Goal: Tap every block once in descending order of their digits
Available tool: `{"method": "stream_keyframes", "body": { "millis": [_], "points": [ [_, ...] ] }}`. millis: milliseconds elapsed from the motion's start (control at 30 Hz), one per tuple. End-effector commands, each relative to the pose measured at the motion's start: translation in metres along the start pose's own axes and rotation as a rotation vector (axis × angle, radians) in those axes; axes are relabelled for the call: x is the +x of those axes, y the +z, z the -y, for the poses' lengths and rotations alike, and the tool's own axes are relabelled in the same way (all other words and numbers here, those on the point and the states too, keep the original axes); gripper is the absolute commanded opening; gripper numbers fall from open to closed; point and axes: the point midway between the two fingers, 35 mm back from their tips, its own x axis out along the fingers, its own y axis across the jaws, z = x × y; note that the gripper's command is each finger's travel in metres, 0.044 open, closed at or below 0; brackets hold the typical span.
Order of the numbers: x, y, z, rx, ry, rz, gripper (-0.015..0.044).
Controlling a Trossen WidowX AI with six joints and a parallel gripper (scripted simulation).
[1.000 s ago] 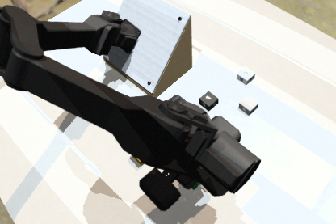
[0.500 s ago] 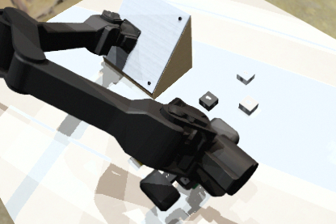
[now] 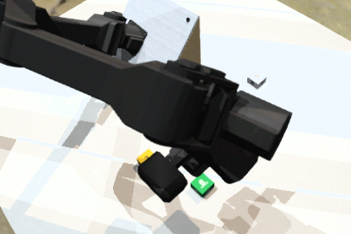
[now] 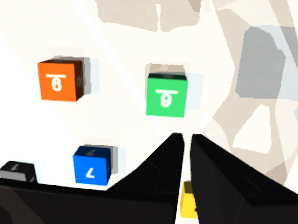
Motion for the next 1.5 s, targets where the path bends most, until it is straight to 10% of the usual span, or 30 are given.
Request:
{"method": "stream_keyframes", "body": {
  "millis": [0,433,1467],
  "points": [
    [-0.019,-0.002,0.002,0.007,0.002,-0.007,0.0020],
    [-0.020,-0.108,0.030,0.001,0.001,-0.012,0.0020],
    [0.071,-0.111,0.032,0.003,-0.003,-0.010,0.0020]
  ]
}}
